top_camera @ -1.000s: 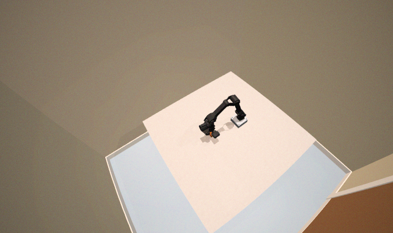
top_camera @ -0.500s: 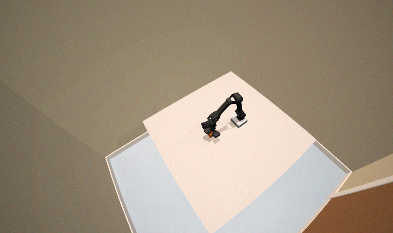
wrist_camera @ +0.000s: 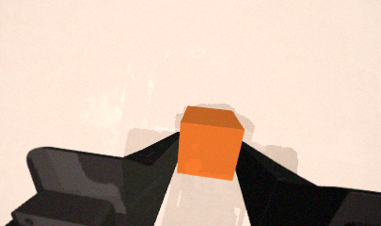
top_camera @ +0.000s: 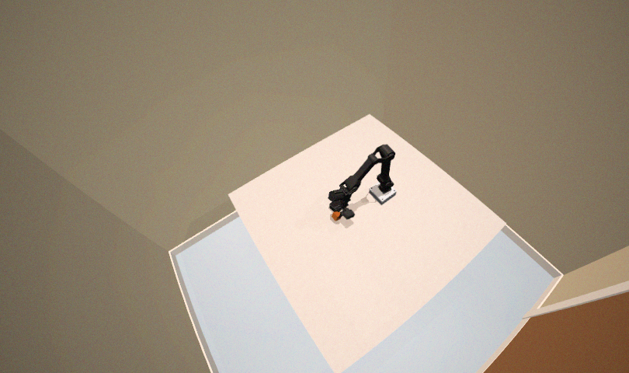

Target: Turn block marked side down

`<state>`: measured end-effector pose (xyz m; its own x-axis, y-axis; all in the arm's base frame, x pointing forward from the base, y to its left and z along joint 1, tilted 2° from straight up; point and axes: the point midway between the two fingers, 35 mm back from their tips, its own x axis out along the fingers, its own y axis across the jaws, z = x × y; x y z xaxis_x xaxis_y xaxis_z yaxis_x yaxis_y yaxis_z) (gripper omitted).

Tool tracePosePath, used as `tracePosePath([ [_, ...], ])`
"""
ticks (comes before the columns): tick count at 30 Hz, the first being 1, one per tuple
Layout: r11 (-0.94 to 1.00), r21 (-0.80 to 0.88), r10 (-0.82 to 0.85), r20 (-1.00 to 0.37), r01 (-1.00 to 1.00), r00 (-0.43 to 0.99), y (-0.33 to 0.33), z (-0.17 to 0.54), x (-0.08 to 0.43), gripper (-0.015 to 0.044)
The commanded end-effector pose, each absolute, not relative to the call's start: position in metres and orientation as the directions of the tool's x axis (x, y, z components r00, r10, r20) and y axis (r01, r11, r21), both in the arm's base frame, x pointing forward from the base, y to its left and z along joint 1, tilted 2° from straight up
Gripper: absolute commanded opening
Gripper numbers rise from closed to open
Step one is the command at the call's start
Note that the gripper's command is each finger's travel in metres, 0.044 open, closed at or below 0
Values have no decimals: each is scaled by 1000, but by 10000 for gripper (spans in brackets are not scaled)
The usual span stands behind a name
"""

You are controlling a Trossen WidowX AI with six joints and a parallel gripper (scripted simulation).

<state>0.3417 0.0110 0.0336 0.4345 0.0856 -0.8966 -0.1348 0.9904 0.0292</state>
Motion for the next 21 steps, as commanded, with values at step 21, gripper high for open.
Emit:
tracePosePath([
  [21, 991, 35, 112, -745, -129, 658, 12, 12, 353, 0],
])
